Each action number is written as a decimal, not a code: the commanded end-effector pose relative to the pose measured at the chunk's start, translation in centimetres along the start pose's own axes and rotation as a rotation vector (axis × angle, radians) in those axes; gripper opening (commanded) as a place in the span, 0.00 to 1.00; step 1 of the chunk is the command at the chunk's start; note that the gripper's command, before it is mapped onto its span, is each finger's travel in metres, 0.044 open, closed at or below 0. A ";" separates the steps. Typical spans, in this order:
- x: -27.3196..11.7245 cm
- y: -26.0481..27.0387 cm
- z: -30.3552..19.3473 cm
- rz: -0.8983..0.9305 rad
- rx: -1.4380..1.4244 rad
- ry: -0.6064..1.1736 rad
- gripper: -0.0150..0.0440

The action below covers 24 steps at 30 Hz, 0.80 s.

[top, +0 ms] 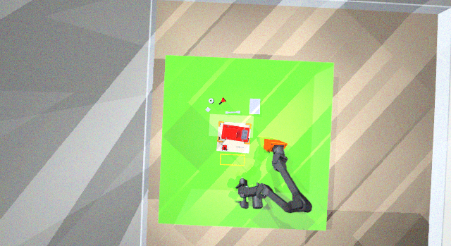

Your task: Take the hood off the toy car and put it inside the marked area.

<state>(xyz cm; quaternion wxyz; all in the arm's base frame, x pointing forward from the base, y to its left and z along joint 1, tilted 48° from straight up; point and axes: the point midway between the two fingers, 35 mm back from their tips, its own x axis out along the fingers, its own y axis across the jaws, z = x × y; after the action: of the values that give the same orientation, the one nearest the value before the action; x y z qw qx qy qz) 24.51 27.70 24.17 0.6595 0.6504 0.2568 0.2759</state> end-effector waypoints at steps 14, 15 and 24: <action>2.3 -13.7 15.8 -0.690 -0.561 0.065 1.00; 1.8 -14.6 17.1 -0.733 -0.575 0.081 1.00; -4.5 -21.7 25.1 -0.986 -0.569 0.320 1.00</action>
<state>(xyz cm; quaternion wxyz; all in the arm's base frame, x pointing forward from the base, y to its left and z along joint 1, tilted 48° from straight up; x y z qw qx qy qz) 39.34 11.50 6.00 0.8419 0.2354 0.4776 0.0875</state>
